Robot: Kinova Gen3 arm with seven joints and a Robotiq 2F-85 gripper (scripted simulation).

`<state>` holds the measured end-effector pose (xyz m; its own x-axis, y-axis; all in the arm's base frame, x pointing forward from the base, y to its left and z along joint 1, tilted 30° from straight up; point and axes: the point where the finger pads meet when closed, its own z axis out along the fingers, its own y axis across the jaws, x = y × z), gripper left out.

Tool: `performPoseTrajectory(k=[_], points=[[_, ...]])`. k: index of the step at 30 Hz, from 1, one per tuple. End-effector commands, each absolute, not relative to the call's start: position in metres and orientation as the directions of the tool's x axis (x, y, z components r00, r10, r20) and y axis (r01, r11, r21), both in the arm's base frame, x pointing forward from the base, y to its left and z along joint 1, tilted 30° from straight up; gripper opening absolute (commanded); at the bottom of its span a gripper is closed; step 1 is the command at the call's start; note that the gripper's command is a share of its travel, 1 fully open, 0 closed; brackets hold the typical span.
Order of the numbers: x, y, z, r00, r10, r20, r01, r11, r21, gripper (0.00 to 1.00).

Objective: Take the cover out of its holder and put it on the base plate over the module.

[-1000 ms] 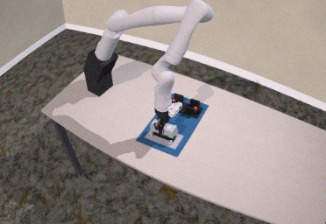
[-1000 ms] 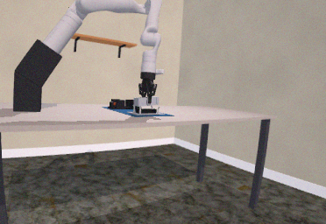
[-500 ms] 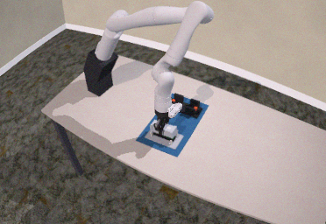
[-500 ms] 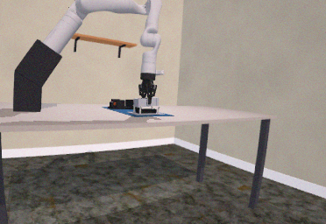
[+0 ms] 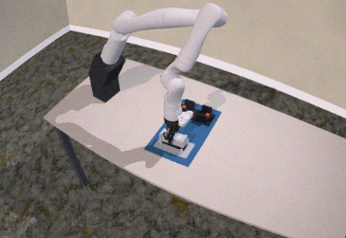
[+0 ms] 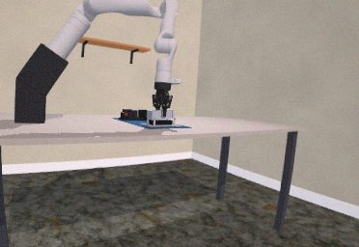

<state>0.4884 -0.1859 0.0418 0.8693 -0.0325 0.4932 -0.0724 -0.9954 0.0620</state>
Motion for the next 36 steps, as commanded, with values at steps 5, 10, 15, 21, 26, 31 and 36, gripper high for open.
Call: performPoseTrajectory(k=[5, 10, 15, 21, 26, 31, 36], points=[[0.4912, -0.186, 0.0441, 0.866, -0.027, 0.5, -0.067, -0.996, 0.062, 0.0], [0.4912, -0.186, 0.0441, 0.866, -0.027, 0.5, -0.067, -0.996, 0.062, 0.0], [0.4895, -0.186, 0.0436, 0.868, -0.031, 0.496, -0.071, -0.996, 0.062, 0.0], [0.491, -0.1859, 0.0456, 0.866, -0.028, 0.499, -0.068, -0.996, 0.062, 0.0], [0.4912, -0.1858, 0.0459, 0.866, -0.027, 0.5, -0.067, -0.996, 0.062, 0.0], [0.4901, -0.1859, 0.045, 0.866, -0.031, 0.499, -0.071, -0.996, 0.062, 0.0], [0.4905, -0.1858, 0.0461, 0.866, -0.029, 0.499, -0.069, -0.996, 0.062, 0.0]])
